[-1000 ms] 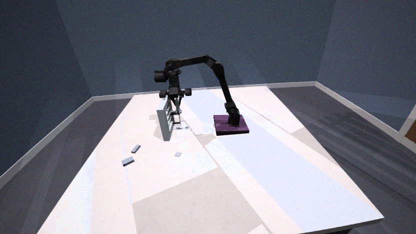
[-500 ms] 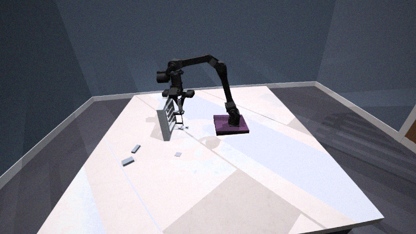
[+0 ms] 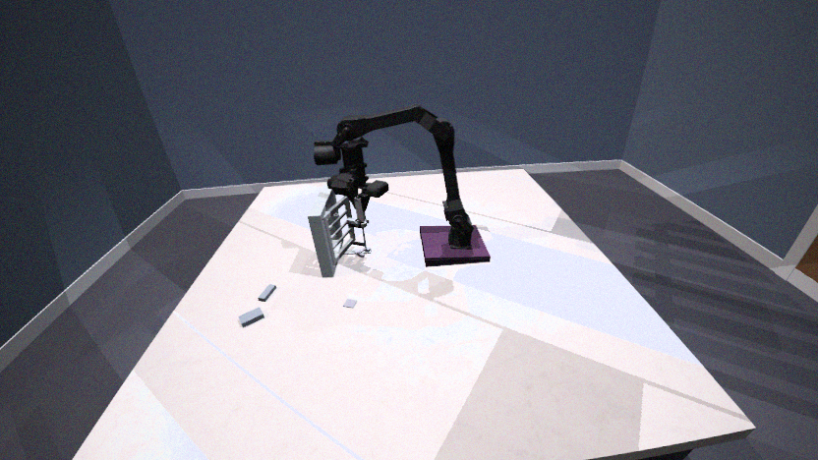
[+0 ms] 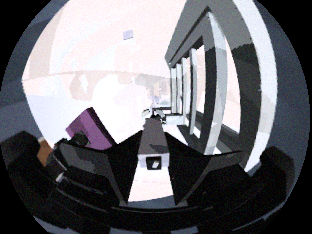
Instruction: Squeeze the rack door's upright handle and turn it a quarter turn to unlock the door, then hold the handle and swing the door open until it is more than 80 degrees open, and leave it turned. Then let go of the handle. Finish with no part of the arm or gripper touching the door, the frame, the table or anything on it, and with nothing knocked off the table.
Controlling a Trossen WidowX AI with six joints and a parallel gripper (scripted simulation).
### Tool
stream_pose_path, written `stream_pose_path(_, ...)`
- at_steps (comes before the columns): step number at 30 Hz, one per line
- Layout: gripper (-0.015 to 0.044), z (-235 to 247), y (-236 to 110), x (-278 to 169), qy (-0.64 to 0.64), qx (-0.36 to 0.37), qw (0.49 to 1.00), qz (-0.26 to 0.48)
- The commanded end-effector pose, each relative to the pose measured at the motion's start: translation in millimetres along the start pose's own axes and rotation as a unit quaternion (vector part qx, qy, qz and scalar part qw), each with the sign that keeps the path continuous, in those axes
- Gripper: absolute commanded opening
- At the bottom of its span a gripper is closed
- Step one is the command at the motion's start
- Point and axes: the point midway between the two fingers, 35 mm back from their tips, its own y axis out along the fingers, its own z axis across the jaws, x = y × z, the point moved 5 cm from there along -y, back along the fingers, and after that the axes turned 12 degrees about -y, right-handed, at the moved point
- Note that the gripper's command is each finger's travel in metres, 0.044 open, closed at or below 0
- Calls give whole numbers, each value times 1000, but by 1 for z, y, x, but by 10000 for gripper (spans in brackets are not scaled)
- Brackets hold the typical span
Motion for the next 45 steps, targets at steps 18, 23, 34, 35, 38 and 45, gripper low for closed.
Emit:
stream_pose_path(18,12,33,1,22,172,-1,985,-4)
stream_pose_path(23,12,40,1,29,210,0,978,-5)
stream_pose_path(34,12,53,1,46,291,1,957,-5)
stream_pose_path(35,12,54,1,48,298,1,955,-5)
stream_pose_path(38,12,57,1,53,319,1,948,-5)
stream_pose_path(45,12,63,0,65,369,2,929,-6)
